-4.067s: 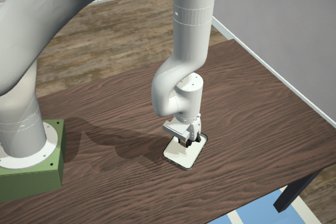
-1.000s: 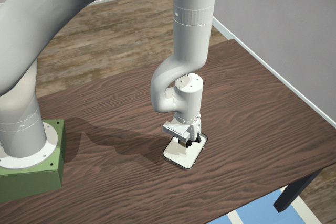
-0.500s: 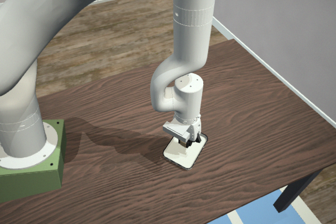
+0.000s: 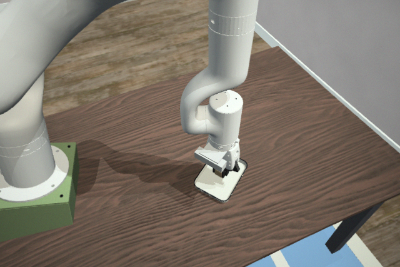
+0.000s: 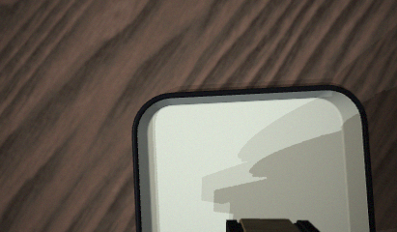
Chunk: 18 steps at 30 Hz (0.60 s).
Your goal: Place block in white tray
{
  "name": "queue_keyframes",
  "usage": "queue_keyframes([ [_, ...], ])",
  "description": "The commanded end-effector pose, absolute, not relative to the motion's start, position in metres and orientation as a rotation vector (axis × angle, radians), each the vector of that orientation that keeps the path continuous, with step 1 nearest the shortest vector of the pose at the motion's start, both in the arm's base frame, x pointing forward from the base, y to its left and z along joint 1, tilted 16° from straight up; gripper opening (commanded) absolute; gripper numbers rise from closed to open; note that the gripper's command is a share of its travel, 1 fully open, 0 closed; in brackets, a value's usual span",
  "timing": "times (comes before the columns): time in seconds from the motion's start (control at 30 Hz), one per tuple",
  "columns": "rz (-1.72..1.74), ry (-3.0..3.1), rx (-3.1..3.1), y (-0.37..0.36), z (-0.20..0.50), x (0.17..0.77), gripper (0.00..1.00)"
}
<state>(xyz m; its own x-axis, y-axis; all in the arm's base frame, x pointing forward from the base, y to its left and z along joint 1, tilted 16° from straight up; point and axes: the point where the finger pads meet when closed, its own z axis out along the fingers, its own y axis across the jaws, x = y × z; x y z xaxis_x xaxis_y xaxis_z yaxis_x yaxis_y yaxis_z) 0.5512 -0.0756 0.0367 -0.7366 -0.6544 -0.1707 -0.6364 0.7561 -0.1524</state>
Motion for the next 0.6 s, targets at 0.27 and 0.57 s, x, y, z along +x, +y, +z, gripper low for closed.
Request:
queue_keyframes([
  [0.27,-0.155,2.701,-1.006,-0.0769,0.0251,0.5559,0.0],
  [0.57,-0.155,2.701,-1.005,-0.0771,0.0222,0.5569,0.0],
])
